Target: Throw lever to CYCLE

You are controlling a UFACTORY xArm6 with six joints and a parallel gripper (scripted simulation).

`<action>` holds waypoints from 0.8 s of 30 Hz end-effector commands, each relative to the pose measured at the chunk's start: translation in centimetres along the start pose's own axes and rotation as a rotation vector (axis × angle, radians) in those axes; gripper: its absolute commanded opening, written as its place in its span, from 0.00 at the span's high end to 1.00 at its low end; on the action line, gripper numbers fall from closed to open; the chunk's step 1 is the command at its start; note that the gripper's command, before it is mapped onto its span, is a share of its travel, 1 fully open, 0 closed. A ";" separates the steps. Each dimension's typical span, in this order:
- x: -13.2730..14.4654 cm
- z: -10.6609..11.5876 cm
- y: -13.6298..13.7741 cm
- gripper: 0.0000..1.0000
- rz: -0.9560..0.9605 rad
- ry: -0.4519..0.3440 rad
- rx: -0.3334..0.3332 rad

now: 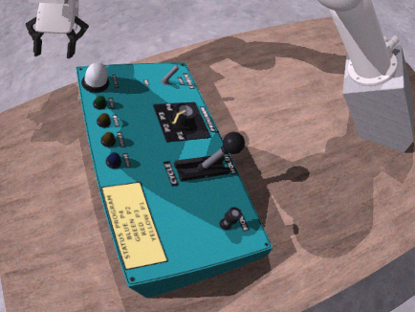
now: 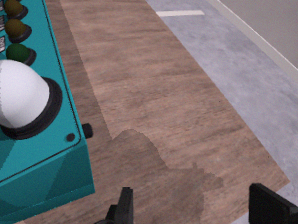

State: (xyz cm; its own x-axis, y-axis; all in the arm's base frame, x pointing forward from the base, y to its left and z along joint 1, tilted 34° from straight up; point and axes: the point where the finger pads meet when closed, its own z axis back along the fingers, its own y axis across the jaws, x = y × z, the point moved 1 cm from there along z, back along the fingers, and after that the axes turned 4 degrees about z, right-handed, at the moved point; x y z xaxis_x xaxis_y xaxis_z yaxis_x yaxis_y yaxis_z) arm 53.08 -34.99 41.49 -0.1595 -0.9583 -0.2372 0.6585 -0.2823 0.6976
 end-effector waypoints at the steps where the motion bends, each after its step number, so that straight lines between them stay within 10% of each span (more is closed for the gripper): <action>1: -0.1 0.2 0.2 0.00 0.003 -0.001 0.004; 24: -0.4 0.8 0.1 0.00 0.003 -0.001 0.004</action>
State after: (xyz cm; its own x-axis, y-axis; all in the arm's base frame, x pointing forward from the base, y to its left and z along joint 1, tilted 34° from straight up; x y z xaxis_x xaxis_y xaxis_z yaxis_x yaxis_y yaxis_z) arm 52.95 -34.89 41.56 -0.1596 -0.9581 -0.2377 0.6590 -0.2827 0.6970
